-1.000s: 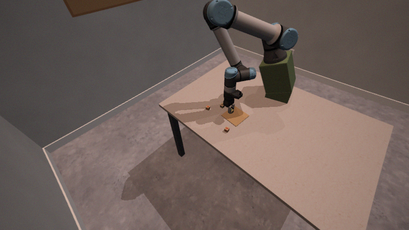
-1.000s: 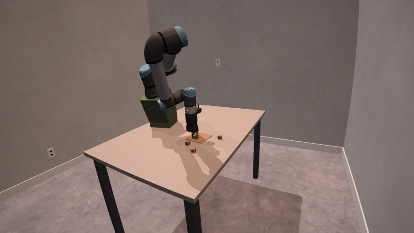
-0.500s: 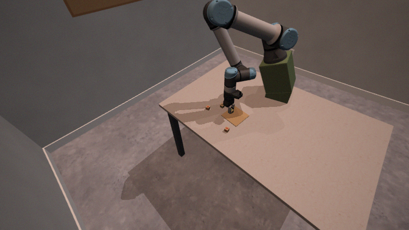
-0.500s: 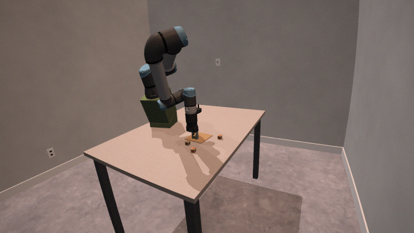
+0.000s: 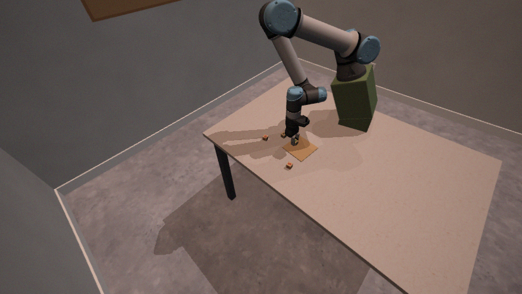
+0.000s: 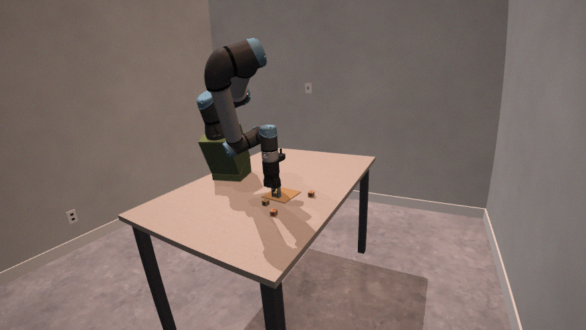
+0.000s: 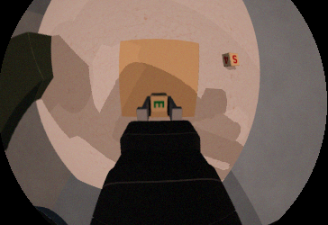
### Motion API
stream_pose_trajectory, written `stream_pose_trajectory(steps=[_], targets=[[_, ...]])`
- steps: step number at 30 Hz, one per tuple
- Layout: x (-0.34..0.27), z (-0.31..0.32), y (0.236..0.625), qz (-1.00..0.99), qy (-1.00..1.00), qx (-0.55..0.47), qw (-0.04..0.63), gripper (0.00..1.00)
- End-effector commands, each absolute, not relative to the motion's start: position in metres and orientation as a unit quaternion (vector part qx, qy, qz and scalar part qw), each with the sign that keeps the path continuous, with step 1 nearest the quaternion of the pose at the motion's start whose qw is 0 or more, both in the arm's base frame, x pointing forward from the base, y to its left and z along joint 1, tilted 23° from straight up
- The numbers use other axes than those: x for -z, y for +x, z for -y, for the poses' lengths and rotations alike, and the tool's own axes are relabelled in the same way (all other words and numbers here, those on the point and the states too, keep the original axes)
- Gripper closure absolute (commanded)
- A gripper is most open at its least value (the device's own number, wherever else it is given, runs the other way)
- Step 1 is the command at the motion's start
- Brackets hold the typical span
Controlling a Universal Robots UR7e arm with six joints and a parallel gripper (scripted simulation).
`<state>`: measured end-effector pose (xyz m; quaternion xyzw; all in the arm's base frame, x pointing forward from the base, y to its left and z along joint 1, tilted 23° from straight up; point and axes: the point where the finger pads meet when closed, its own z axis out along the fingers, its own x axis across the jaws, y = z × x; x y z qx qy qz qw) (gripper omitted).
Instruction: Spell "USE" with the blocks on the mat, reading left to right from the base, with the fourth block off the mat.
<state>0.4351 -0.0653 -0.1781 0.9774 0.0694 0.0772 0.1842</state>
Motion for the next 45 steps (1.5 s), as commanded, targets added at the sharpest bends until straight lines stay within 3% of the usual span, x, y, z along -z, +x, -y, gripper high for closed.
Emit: stream_pose_trajectory(steps=[1,37,38,42,43,45], targets=[[0.1785,0.0655,0.4355,-0.069,0.977,-0.078,0.184,0.51],[0.1785,0.0655,0.4356,-0.069,0.977,-0.078,0.184,0.51],[0.1785,0.0655,0.4356,-0.069,0.977,-0.078,0.184,0.45],[0.1785,0.0655,0.4356,-0.069,0.977,-0.078,0.184,0.45],[0.1785,0.0655,0.4356,-0.069,0.977,-0.078,0.184,0.39],[0.1785,0.0655,0.4356,-0.069,0.977,-0.078,0.184,0.39]])
